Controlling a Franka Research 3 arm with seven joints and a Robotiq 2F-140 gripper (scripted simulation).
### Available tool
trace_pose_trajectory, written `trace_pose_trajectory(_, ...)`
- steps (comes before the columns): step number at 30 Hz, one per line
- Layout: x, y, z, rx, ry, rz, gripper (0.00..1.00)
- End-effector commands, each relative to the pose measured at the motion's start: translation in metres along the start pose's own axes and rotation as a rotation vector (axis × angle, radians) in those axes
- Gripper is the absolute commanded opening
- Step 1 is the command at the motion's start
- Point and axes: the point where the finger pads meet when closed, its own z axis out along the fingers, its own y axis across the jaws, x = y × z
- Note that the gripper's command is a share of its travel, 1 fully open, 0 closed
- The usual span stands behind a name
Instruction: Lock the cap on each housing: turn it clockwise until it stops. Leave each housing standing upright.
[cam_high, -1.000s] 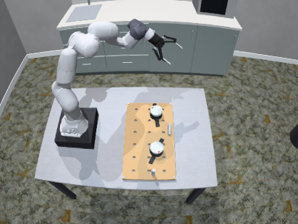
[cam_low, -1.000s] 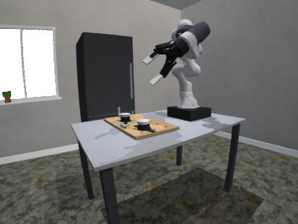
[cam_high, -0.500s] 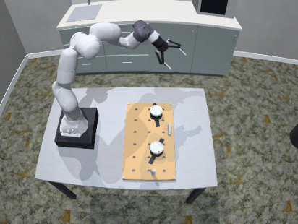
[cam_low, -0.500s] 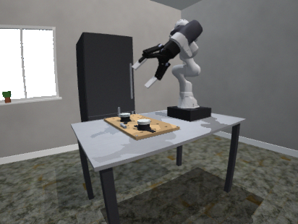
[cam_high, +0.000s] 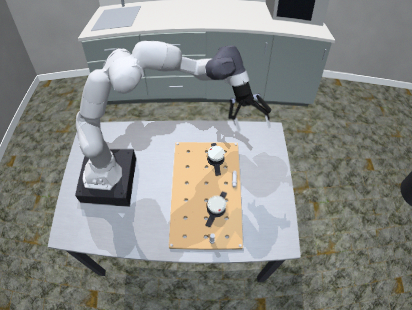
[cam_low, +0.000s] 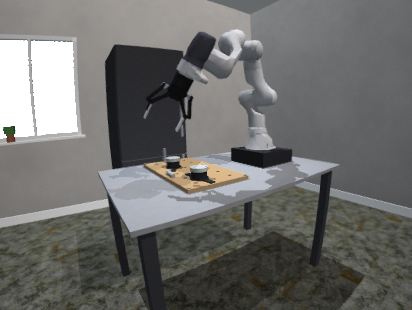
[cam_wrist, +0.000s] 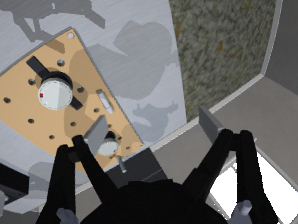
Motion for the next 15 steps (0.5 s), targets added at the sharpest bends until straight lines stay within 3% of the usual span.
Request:
trace_pose_trajectory(1,-0.057,-0.007,0.039,0.151,-0.013,0.211,1.00)
trace_pose_trajectory(4,-0.108,-0.010,0.074,0.151,-0.013,0.211,1.00)
trace_pose_trajectory(6,-0.108,-0.010,0.074,0.151,-0.013,0.211,1.00)
trace_pose_trajectory(7,-0.161,-0.022,0.103,0.259,-0.022,0.396,1.00)
trace_pose_trajectory(9,-0.188,-0.027,0.120,0.259,-0.022,0.396,1.00)
trace_pose_trajectory(11,-0.194,-0.028,0.124,0.259,-0.022,0.396,1.00)
trace_pose_trajectory(12,-0.241,-0.045,0.145,0.355,-0.026,0.579,1.00)
trace_pose_trajectory(15,-0.250,-0.047,0.150,0.355,-0.026,0.579,1.00)
